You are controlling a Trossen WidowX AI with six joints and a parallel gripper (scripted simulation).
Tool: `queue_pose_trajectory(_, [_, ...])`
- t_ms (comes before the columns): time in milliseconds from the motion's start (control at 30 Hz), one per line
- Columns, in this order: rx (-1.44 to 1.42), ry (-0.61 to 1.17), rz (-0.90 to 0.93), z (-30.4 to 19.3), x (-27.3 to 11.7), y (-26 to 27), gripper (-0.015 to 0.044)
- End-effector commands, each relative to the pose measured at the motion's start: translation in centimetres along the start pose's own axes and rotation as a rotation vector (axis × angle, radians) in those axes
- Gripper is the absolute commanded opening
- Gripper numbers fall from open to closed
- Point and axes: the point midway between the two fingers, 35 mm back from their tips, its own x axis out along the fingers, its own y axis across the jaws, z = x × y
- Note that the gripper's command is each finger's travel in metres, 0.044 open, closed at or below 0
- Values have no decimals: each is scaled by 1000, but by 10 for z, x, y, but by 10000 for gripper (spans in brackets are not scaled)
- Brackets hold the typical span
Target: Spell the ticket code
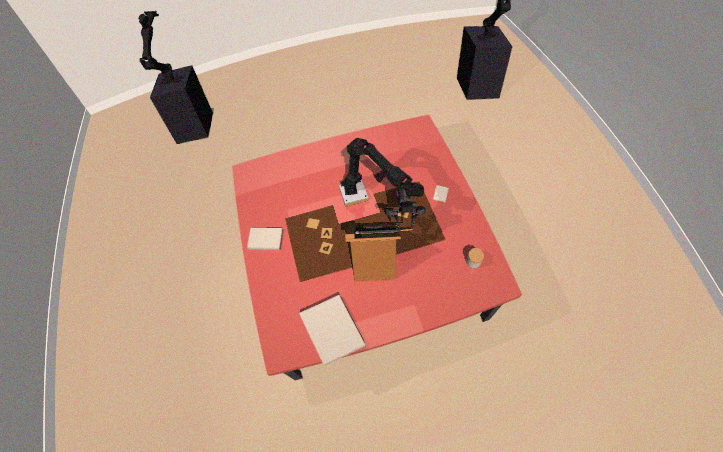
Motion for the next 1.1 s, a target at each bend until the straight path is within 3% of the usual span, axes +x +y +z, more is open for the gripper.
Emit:
queue_pose_trajectory(0, [-5,7,2,-3,0,-3,0])
queue_pose_trajectory(1067, [-6,6,1,-3,1,-19,0])
